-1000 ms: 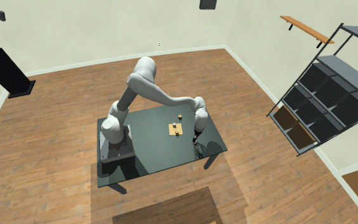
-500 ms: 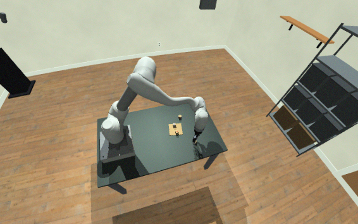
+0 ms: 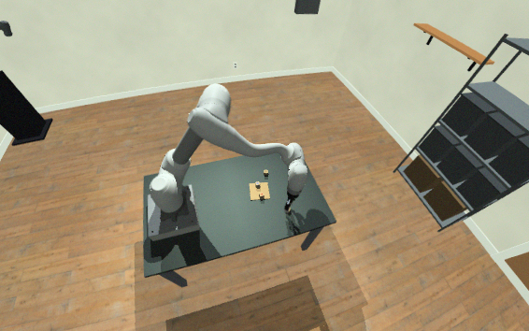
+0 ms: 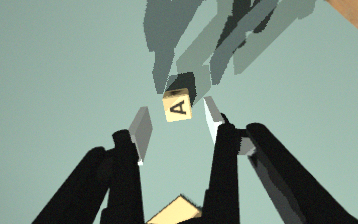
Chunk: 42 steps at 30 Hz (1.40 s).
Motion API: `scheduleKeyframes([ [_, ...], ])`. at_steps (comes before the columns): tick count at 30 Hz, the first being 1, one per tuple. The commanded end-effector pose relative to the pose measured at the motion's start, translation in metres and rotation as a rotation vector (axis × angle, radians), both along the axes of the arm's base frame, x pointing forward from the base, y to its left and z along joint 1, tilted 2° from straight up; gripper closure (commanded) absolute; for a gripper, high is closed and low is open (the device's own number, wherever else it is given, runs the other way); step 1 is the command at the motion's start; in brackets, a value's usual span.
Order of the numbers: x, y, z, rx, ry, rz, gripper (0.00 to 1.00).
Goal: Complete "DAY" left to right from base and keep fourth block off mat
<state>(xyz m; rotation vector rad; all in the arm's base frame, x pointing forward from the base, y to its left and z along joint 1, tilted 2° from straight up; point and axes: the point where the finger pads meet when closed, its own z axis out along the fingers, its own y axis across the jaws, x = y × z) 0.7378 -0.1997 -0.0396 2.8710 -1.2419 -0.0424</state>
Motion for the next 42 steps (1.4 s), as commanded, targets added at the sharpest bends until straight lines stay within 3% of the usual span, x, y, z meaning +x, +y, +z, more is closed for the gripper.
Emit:
scheduleKeyframes([
  [1, -0.003, -0.001, -0.002, -0.001, 0.003, 0.006, 0.6],
  [17, -0.003, -0.001, -0.004, -0.001, 0.003, 0.006, 0.6],
  [42, -0.004, -0.001, -0.039, -0.001, 0.003, 0.006, 0.6],
])
